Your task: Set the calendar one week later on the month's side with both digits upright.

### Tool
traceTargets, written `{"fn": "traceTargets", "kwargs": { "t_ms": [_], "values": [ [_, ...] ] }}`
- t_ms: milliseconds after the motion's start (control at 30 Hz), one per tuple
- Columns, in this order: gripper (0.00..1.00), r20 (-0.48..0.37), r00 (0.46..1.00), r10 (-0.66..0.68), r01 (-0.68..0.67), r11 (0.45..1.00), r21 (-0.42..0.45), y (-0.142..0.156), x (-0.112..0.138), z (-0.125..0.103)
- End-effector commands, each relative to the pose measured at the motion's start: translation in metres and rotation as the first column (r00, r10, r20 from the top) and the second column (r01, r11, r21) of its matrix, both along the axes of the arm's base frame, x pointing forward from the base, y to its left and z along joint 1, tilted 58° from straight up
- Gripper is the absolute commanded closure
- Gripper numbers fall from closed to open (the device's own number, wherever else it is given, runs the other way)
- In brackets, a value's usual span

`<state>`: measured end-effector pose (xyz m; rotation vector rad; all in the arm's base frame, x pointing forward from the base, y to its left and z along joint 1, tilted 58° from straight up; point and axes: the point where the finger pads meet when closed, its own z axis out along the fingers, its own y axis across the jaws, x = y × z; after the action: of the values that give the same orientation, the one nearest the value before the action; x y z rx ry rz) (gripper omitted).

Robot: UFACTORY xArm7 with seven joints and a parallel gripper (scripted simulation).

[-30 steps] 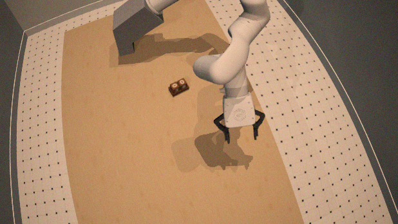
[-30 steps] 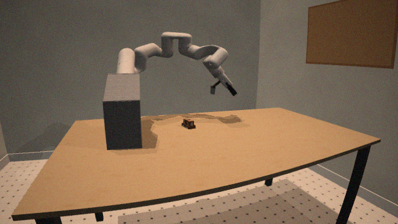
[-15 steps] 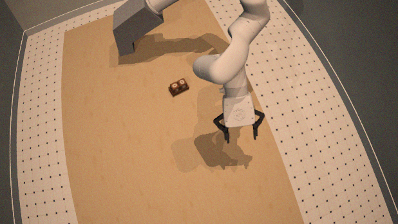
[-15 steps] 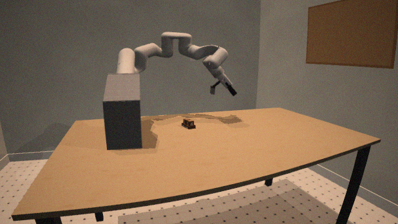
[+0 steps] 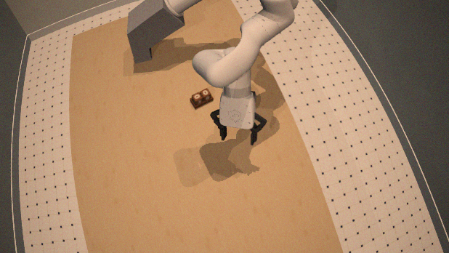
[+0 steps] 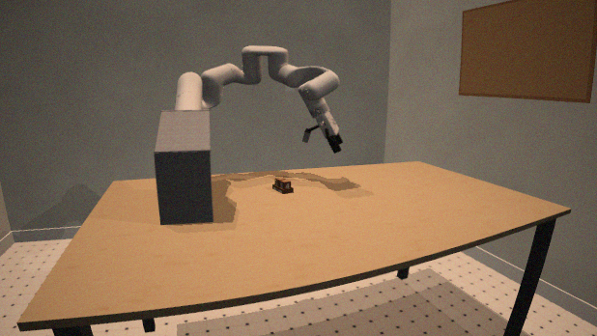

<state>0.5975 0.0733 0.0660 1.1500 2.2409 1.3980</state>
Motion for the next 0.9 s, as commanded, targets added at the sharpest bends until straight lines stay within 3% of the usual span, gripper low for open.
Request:
{"fn": "traceTargets", "kwargs": {
  "t_ms": [0, 33, 133, 200, 300, 367, 400, 467, 567, 667, 867],
  "values": [
    [0.00, -0.143, 0.989, 0.023, -0.015, 0.998, 0.058, -0.007, -0.047, -0.025],
    [0.00, -0.143, 0.989, 0.023, -0.015, 0.998, 0.058, -0.007, -0.047, -0.025],
    [0.00, -0.250, 0.968, 0.039, -0.013, 0.994, 0.105, -0.008, -0.081, -0.040],
    [0.00, -0.266, 0.963, 0.042, -0.013, 0.994, 0.112, -0.008, -0.086, -0.042],
    [0.00, -0.367, 0.928, 0.061, -0.002, 0.987, 0.158, -0.009, -0.120, -0.054],
    [0.00, -0.382, 0.922, 0.064, 0.000, 0.986, 0.166, -0.009, -0.125, -0.055],
    [0.00, -0.435, 0.897, 0.076, 0.009, 0.982, 0.190, -0.009, -0.144, -0.059],
    [0.00, -0.435, 0.897, 0.076, 0.009, 0.982, 0.190, -0.009, -0.144, -0.059],
    [0.00, -0.532, 0.841, 0.101, 0.032, 0.971, 0.236, -0.008, -0.179, -0.065],
    [0.00, -0.569, 0.815, 0.113, 0.043, 0.966, 0.254, -0.008, -0.193, -0.066],
    [0.00, -0.694, 0.702, 0.161, 0.094, 0.945, 0.314, -0.006, -0.245, -0.066]
  ]
}}
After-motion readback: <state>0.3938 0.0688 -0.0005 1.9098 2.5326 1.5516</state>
